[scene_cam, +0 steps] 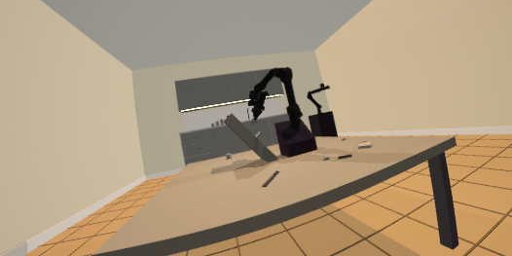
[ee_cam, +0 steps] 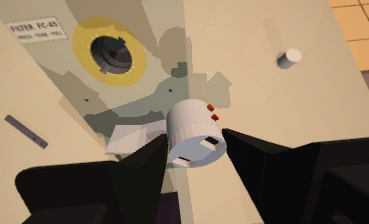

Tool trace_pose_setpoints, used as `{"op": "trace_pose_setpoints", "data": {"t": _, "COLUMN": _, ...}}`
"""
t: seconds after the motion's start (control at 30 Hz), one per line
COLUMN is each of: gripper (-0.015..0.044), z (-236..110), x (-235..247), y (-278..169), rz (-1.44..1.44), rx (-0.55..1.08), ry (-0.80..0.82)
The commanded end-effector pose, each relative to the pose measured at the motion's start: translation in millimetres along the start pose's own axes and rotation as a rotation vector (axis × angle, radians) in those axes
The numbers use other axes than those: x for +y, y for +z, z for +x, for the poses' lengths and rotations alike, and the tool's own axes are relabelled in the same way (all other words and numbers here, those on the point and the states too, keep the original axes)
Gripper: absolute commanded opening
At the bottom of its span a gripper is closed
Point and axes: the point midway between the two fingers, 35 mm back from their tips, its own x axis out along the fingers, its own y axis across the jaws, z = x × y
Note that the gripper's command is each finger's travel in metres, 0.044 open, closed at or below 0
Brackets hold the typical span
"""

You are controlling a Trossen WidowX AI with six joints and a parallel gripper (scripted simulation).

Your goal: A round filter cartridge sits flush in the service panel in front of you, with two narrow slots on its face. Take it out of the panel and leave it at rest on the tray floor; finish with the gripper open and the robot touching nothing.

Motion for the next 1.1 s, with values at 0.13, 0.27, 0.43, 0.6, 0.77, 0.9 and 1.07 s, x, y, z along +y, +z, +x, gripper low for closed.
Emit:
{"op": "trace_pose_setpoints", "data": {"t": 0.13, "gripper": 0.0, "z": -14, "x": -55, "y": -26, "rz": 0.279, "rx": 0.027, "ry": -0.171}}
{"op": "trace_pose_setpoints", "data": {"t": 0.27, "gripper": 0.0, "z": -23, "x": -86, "y": -44, "rz": 0.45, "rx": 0.03, "ry": -0.273}}
{"op": "trace_pose_setpoints", "data": {"t": 0.43, "gripper": 0.0, "z": -37, "x": -121, "y": -70, "rz": 0.669, "rx": 0.019, "ry": -0.403}}
{"op": "trace_pose_setpoints", "data": {"t": 0.6, "gripper": 0.0, "z": -52, "x": -154, "y": -99, "rz": 0.892, "rx": -0.008, "ry": -0.535}}
{"op": "trace_pose_setpoints", "data": {"t": 0.77, "gripper": 0.0, "z": -56, "x": -162, "y": -109, "rz": 0.958, "rx": -0.019, "ry": -0.574}}
{"op": "trace_pose_setpoints", "data": {"t": 0.9, "gripper": 0.0, "z": -56, "x": -162, "y": -109, "rz": 0.958, "rx": -0.019, "ry": -0.574}}
{"op": "trace_pose_setpoints", "data": {"t": 1.07, "gripper": 0.0, "z": -55, "x": -177, "y": -138, "rz": 1.025, "rx": -0.026, "ry": -0.622}}
